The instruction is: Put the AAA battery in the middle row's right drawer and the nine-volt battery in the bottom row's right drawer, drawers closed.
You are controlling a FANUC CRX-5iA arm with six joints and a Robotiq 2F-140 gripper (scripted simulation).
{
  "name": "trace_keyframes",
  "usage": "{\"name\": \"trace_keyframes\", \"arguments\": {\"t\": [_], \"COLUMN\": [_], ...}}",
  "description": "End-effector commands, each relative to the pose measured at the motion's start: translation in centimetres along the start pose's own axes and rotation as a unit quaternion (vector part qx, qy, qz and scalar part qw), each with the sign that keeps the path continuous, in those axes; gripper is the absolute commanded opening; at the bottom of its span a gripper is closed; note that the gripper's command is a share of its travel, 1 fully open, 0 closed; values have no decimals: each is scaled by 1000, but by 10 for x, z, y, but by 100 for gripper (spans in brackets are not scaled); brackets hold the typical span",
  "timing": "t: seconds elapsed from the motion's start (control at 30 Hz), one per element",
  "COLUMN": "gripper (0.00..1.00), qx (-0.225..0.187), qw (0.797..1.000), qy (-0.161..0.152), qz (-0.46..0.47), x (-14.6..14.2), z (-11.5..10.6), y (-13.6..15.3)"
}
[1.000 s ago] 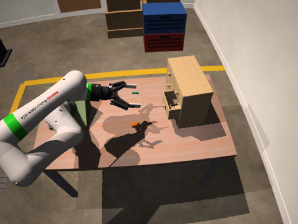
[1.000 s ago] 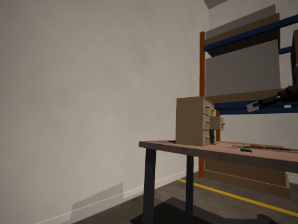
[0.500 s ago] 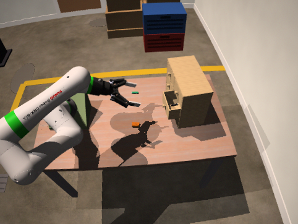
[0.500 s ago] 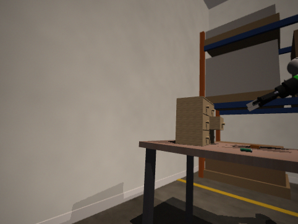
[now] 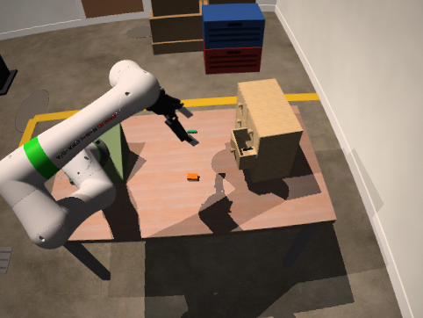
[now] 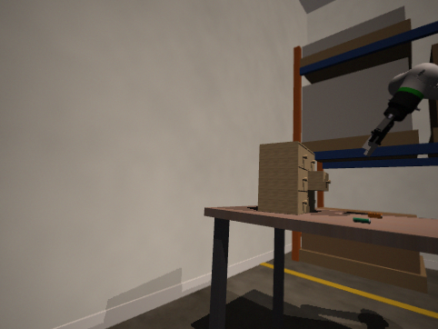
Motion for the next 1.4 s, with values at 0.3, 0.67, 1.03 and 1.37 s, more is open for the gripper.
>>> {"name": "trace_keyframes", "arguments": {"t": [0.3, 0.67, 1.03, 1.37], "gripper": [100, 100, 100, 100], "qx": [-289, -293, -293, -292], "qw": [957, 956, 956, 956], "qy": [1, 1, 1, 1], "qz": [-8, -8, -8, -8], "x": [7, 7, 23, 31], "z": [3, 3, -25, -41], "y": [-16, -16, 31, 64]}}
Point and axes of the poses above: the point where the finger pads meet when closed, its own z axis out along the fingers, its own x axis across the jaws, y = z × x, the point moved 2 cm from there along -z, back along the fingers, and after that the axes turned 1 degree about -z, right-handed, at the moved point
